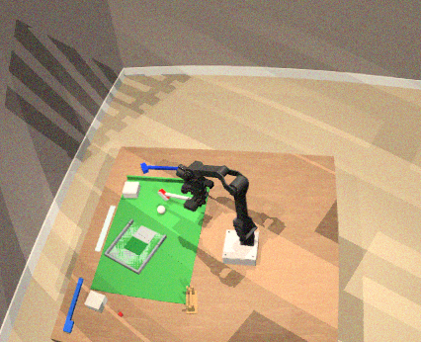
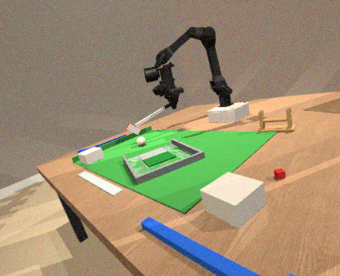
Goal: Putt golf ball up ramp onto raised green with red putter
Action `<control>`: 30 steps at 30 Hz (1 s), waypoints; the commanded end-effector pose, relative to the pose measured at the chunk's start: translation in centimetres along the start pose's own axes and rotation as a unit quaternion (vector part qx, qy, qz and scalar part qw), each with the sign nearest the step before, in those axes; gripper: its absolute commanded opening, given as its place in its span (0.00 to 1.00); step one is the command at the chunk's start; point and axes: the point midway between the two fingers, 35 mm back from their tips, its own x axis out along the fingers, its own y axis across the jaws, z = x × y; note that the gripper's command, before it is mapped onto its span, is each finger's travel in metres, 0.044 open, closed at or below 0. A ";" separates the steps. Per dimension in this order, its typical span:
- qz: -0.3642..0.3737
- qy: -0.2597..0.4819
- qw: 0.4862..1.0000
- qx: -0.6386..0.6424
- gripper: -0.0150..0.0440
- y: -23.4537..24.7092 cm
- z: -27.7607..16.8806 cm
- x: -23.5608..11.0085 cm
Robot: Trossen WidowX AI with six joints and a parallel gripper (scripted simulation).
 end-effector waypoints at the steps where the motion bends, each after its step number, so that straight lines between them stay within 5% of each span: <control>1: -0.001 0.002 1.000 0.002 0.25 0.0 -0.1 1.2; 30: 0.000 0.002 1.000 0.000 0.25 0.0 -0.1 3.9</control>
